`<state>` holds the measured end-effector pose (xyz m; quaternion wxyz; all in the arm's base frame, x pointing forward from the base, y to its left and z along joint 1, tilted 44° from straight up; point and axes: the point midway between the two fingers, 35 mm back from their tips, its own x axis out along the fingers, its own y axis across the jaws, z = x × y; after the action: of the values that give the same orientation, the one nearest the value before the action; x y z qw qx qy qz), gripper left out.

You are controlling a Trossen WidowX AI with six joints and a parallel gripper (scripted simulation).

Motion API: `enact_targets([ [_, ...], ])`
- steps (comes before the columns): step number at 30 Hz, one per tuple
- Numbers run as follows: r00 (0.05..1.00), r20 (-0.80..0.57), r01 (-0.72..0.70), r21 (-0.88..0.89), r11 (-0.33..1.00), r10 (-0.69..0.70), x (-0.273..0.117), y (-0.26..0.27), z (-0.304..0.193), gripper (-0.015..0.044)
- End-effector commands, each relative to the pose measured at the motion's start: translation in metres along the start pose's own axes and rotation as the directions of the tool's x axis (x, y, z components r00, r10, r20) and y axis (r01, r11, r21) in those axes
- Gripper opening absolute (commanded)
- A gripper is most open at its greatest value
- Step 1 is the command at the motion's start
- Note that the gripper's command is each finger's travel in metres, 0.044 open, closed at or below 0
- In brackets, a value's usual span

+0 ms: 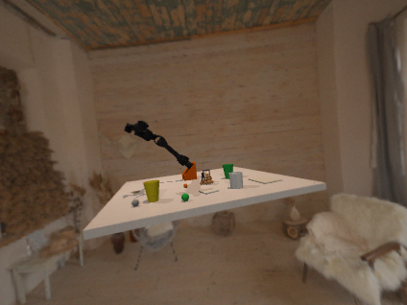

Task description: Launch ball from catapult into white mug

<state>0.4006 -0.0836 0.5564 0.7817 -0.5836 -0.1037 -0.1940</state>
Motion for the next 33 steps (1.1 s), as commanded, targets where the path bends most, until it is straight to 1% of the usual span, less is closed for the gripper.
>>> enact_targets([
  [1, 0.994, -0.027, -0.105, 0.100, 0.989, 0.109, 0.007, 0.042, -0.002, 0.0440],
  [9, 0.950, -0.059, -0.279, 0.276, 0.920, 0.305, 0.008, 0.118, 0.002, 0.0440],
  [17, 0.862, -0.107, -0.403, 0.448, 0.798, 0.495, -0.003, 0.196, 0.005, 0.0440],
  [25, 0.729, -0.162, -0.466, 0.595, 0.655, 0.666, -0.028, 0.273, 0.010, 0.0440],
  [33, 0.553, -0.228, -0.466, 0.713, 0.524, 0.802, -0.069, 0.345, 0.016, 0.0440],
])
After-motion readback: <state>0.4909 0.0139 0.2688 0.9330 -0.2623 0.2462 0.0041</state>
